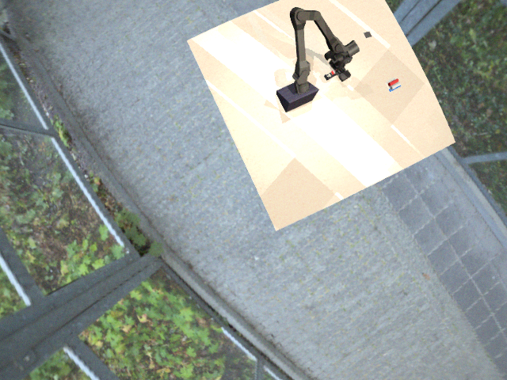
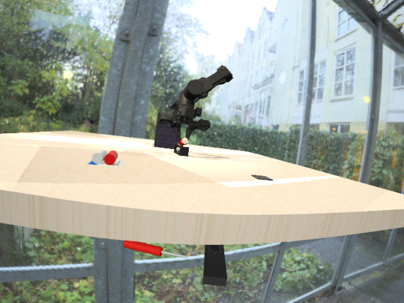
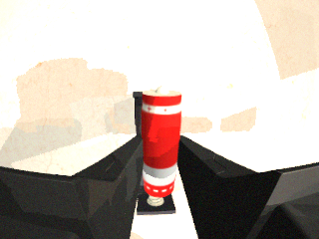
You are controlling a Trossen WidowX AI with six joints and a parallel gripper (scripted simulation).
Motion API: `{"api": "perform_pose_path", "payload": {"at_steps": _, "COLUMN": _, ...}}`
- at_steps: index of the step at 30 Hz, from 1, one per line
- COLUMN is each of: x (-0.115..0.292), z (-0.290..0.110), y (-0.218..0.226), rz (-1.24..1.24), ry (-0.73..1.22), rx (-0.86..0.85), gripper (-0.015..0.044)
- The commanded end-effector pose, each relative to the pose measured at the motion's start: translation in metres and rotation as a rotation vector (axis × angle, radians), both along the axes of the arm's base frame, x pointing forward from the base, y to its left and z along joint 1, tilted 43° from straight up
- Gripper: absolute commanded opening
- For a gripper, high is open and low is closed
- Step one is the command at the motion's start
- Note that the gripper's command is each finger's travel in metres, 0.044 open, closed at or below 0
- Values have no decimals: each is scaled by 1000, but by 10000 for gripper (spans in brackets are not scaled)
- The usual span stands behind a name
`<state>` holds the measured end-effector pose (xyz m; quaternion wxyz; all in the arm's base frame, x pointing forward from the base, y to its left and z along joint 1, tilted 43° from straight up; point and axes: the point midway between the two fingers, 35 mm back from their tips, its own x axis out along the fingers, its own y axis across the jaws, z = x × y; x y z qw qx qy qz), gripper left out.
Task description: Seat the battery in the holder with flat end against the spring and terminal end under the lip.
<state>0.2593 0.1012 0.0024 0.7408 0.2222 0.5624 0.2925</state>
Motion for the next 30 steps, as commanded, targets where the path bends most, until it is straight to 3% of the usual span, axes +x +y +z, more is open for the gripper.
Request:
{"api": "perform_pose_path", "payload": {"at_steps": 1, "x": 0, "z": 0, "y": 1, "rz": -14, "ry": -16, "rx": -1, "gripper": 70}}
{"api": "perform_pose_path", "payload": {"at_steps": 30, "x": -5, "z": -12, "y": 7, "rz": -125, "ry": -127, "rx": 12, "gripper": 70}}
